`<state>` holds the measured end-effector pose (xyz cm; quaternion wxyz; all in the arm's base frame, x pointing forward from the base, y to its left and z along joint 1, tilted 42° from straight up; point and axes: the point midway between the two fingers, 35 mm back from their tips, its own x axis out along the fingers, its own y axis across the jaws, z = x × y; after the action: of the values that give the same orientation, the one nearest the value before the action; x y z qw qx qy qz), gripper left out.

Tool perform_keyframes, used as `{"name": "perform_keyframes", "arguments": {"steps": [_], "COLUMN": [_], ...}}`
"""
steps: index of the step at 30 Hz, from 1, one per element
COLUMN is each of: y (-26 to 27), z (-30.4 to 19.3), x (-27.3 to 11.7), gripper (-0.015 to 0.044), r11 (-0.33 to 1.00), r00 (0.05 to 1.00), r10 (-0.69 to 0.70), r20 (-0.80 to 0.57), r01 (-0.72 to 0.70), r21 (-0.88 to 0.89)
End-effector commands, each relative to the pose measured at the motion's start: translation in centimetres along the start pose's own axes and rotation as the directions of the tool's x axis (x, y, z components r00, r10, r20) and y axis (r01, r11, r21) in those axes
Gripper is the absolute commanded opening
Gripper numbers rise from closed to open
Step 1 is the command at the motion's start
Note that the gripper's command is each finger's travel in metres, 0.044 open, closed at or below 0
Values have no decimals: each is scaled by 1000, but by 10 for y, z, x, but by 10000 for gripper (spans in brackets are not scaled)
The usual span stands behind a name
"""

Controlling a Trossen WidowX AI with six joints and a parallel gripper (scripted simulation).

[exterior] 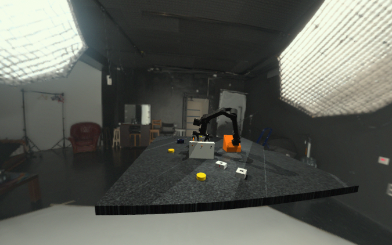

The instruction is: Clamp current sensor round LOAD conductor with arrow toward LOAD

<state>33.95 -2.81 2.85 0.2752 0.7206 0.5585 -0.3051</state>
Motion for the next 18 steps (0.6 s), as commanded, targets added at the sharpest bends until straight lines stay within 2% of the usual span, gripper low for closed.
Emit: {"name": "perform_keyframes", "arguments": {"steps": [1, 12, 16, 18], "y": [0, 0, 0, 1], "z": [0, 0, 0, 0], "x": [0, 0, -2, -3], "gripper": [176, 103, 0, 0], "r11": [1000, 1000, 1000, 998], "r00": [1000, 1000, 1000, 998], "r10": [0, 0, 31, 61], "r20": [0, 0, 0, -1], "r01": [0, 0, -31, -61], "r21": [0, 0, 1, 2]}}
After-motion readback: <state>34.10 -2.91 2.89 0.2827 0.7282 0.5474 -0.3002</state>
